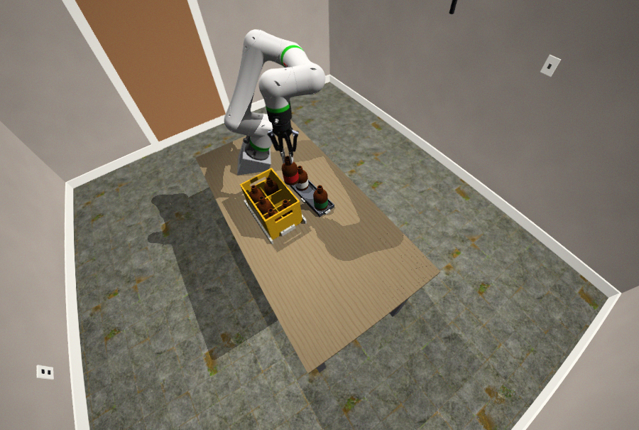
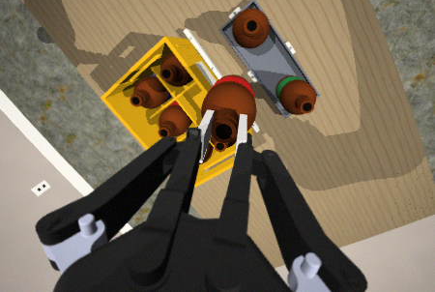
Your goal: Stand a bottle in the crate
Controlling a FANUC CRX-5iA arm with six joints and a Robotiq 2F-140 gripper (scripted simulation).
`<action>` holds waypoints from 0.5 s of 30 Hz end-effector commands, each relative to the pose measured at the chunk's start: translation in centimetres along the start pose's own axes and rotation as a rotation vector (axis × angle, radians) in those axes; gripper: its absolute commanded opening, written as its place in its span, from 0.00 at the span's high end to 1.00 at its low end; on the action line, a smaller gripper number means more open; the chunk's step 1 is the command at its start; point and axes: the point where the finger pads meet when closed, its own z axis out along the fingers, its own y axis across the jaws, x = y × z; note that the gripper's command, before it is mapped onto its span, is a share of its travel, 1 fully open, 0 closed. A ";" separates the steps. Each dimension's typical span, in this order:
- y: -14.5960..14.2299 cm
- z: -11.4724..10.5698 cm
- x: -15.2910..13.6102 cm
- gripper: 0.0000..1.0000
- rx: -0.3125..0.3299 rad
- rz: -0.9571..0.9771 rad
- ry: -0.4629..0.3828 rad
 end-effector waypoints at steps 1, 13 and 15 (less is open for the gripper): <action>-0.6 0.0 -0.4 1.00 0.000 0.000 0.000; -3.0 0.0 -2.0 1.00 0.000 0.000 0.000; -3.0 0.0 -2.0 1.00 0.000 0.000 0.000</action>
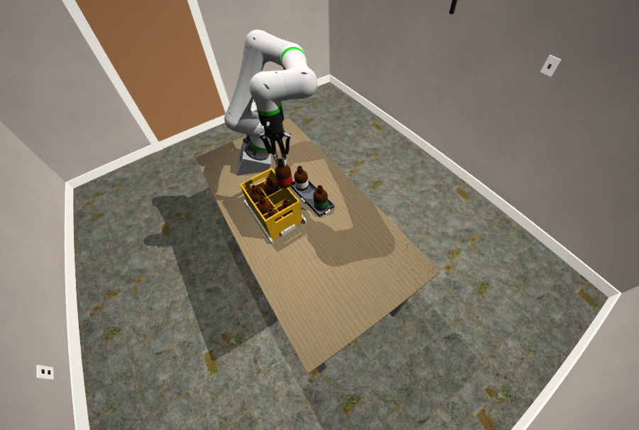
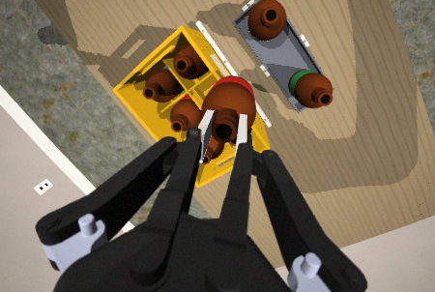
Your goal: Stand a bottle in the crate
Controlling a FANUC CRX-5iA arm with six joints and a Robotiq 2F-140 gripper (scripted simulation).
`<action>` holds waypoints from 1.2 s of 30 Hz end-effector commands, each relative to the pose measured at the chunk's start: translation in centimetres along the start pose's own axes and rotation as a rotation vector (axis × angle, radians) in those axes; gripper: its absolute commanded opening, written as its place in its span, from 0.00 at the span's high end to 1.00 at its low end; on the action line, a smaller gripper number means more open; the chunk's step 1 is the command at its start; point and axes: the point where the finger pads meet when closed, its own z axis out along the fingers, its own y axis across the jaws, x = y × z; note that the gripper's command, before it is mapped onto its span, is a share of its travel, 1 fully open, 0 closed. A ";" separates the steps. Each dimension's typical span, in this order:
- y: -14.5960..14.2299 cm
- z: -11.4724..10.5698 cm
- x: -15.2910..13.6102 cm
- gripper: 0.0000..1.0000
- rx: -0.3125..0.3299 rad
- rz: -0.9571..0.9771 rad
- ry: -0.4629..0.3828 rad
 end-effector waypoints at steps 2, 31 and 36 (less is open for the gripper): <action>-0.5 0.0 -0.4 1.00 0.000 0.000 0.000; -3.8 0.0 -2.5 1.00 0.000 0.000 0.000; -3.9 0.0 -2.6 1.00 0.000 0.000 0.000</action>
